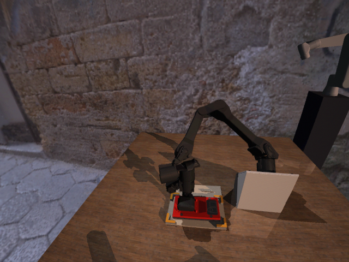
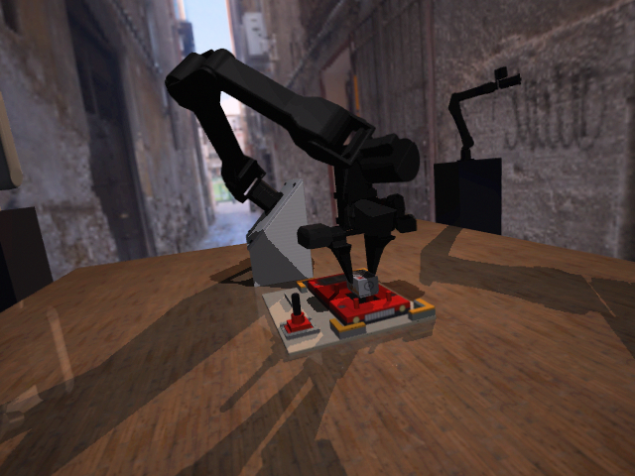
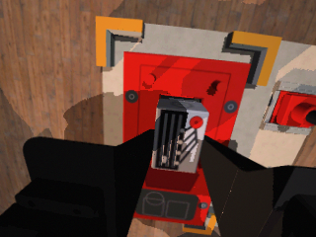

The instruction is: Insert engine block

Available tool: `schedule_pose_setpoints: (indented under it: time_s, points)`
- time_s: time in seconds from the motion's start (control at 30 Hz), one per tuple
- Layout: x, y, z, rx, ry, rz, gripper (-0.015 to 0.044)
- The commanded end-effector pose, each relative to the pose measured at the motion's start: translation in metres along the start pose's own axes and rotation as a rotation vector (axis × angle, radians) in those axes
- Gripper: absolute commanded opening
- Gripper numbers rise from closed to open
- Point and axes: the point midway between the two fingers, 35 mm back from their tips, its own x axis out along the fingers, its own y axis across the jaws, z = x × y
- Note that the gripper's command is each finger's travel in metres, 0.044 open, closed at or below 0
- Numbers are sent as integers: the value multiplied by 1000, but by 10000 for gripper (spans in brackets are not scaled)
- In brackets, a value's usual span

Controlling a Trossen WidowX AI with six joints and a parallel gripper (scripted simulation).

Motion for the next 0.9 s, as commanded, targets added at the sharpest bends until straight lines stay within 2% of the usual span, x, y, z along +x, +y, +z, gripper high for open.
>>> schedule_pose_setpoints:
  time_s: [0.0,0.87]
  points:
    - [1,-1,0,-4,0,-3,158]
    - [6,-1,0,-3,0,-3,158]
